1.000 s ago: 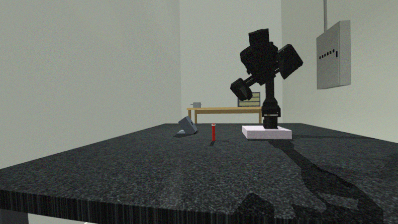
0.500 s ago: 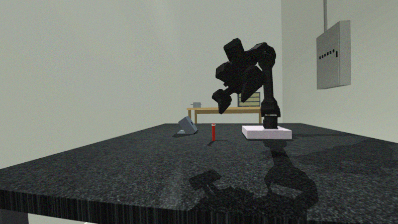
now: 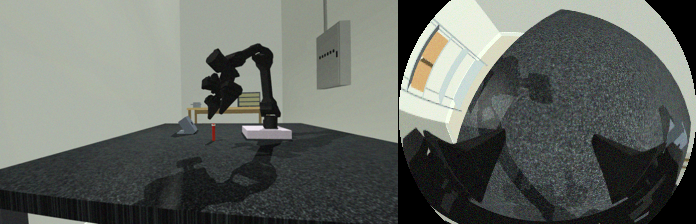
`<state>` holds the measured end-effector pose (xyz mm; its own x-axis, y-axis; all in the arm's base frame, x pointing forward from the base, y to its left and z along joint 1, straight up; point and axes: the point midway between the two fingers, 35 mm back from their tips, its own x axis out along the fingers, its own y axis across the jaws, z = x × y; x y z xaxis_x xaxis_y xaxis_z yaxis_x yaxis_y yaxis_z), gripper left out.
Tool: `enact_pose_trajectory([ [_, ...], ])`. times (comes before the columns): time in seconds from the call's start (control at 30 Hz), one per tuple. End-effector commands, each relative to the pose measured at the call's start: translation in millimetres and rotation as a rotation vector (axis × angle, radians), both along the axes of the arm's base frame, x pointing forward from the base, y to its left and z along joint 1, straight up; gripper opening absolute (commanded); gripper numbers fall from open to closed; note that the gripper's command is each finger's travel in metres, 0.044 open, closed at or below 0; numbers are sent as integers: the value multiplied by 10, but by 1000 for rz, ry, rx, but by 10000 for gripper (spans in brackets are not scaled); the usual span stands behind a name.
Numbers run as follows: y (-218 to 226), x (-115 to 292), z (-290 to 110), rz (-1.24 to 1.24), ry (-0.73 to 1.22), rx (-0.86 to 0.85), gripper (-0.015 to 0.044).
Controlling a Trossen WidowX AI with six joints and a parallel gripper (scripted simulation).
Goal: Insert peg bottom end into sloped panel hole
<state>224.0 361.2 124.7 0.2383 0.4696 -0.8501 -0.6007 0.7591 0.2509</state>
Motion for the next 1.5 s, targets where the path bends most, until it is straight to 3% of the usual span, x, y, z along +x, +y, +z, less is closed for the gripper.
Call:
enact_pose_trajectory([
  [0.0,-194,128,-48,-42,14,-59,440],
  [0.97,-1704,517,-225,-230,277,-443,440],
  [1.47,-1726,532,-378,-233,284,-450,440],
])
